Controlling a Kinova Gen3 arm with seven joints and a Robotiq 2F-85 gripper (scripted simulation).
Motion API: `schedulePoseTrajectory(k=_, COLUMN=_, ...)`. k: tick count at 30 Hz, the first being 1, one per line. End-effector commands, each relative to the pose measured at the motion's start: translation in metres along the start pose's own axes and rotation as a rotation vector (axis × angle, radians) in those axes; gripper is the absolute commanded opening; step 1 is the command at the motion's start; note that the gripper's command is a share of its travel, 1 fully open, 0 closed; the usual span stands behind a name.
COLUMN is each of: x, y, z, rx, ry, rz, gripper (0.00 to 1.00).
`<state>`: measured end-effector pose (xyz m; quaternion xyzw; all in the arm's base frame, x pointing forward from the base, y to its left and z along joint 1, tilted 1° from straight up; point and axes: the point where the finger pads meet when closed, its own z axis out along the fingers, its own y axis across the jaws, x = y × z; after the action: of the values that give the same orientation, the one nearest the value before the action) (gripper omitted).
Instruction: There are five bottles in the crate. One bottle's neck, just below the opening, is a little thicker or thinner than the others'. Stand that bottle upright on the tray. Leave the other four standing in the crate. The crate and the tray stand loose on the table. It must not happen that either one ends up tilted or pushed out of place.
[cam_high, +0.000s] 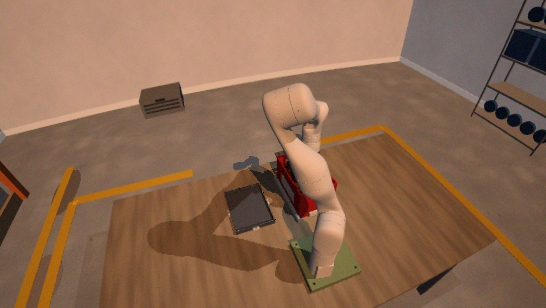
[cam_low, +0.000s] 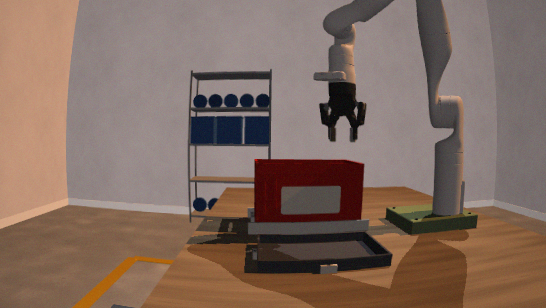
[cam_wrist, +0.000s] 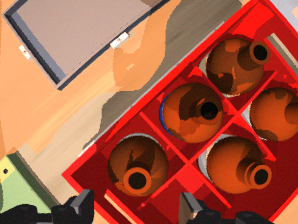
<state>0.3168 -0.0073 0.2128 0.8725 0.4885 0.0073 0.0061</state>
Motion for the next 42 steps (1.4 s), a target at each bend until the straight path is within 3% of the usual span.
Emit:
schedulePoseTrajectory(k=1, x=0.0, y=0.0, z=0.0, rx=-0.001, ry=0.001, rz=0.0, gripper=0.64)
schedulePoseTrajectory(k=20, x=0.0, y=0.0, z=0.003, rx=-0.001, ry=0.001, rz=0.0, gripper=0.64)
schedulePoseTrajectory(k=42, x=0.0, y=0.0, z=0.026, rx=-0.001, ry=0.001, rz=0.0, gripper=0.64)
